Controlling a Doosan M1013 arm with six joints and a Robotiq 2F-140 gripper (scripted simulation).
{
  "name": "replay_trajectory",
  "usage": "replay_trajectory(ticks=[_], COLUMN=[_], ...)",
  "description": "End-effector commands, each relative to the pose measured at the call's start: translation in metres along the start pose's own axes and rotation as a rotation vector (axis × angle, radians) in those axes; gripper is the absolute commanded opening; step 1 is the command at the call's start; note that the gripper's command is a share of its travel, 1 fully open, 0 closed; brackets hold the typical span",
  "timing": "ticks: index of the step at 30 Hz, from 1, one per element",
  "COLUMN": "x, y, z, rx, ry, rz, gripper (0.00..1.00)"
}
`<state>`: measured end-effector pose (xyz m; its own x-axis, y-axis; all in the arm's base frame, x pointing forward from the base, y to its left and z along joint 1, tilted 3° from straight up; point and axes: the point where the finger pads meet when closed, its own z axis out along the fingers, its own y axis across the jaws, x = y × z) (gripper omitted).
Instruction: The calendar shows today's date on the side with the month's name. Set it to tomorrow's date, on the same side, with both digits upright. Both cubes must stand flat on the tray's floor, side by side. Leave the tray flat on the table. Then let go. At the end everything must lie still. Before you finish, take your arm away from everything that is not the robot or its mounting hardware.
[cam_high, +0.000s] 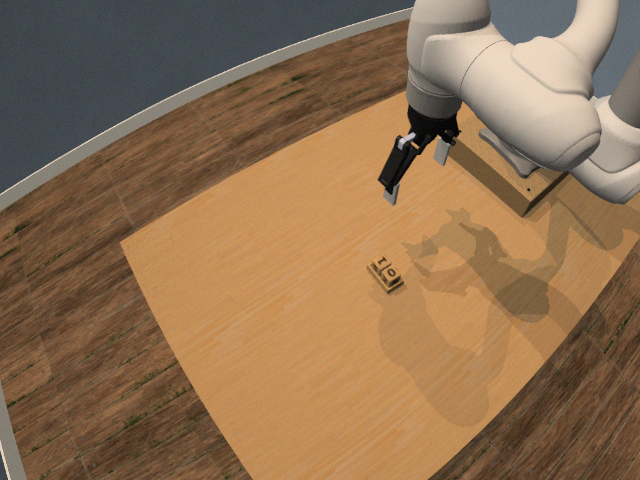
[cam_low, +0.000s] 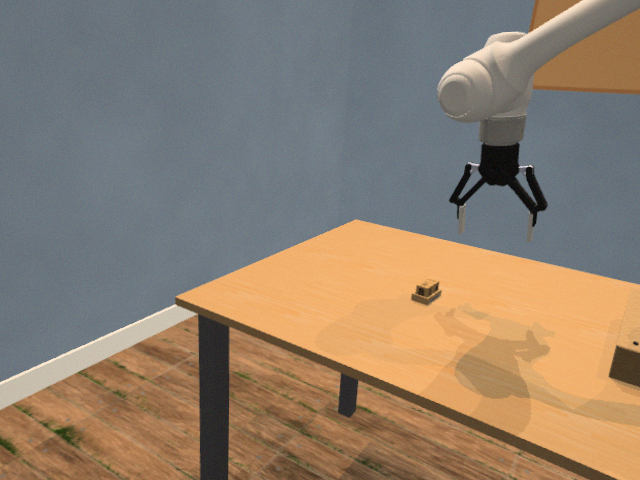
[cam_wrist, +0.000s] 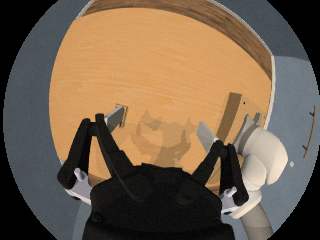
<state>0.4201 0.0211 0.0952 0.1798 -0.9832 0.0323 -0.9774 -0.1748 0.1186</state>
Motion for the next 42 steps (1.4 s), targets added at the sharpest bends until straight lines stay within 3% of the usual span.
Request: replay_trajectory(ticks=[1,3,4,9,42], x=[-0.022,-0.022,-0.030,-0.039,-0.040], y=[-0.067,-0.067,-0.089,-0.115,-0.116], z=[-0.002,-0.002,-0.002,-0.002,-0.002], rx=[0.049,0.049,0.064,0.082,0.082], ry=[-0.043,-0.043,-0.059,-0.080,-0.080], rz=[0.071,0.071,0.098,0.132,0.133], gripper=[1.00,1.00,1.00,1.00,1.00])
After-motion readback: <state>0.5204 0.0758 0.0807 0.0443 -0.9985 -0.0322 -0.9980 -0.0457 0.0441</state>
